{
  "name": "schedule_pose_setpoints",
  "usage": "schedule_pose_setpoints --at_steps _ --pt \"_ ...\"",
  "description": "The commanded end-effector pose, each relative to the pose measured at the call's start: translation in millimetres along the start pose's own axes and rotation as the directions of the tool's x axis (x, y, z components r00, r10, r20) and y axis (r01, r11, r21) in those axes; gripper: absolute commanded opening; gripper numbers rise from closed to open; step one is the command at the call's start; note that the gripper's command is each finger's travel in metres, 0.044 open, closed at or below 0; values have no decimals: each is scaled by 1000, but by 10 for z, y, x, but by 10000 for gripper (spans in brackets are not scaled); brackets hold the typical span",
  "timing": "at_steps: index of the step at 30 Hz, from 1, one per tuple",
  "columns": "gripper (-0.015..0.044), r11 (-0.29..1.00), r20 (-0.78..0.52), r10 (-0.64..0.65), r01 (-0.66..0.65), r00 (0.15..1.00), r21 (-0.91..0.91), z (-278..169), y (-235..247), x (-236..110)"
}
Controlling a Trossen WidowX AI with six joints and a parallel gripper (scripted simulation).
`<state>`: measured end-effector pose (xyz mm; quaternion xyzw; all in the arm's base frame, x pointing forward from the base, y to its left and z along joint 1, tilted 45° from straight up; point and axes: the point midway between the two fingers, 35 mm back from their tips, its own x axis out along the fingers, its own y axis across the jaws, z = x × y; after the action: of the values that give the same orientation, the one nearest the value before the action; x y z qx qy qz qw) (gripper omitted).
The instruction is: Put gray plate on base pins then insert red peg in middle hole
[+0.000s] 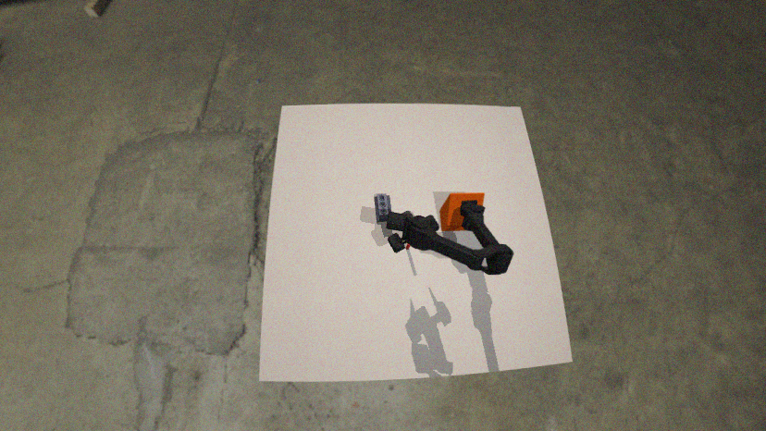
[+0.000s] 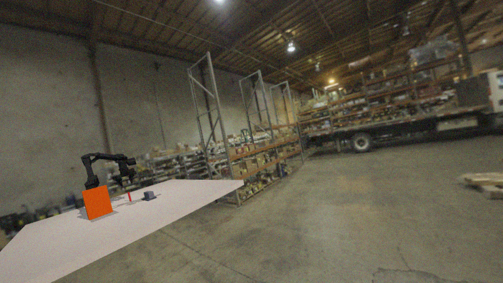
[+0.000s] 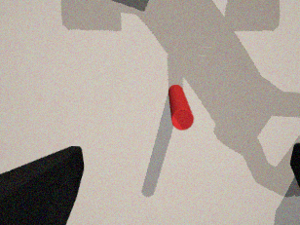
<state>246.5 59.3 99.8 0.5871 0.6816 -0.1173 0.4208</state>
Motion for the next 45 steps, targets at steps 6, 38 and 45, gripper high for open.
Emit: schedule_pose_setpoints --at_steps 6,38,45 --pt "440 1000 -7 -1 2 1000 9 -33 -13 299" --pt "440 1000 -7 -2 2 1000 9 -48 -2 833" --pt "440 1000 -9 -1 1 1000 9 -59 -6 946"
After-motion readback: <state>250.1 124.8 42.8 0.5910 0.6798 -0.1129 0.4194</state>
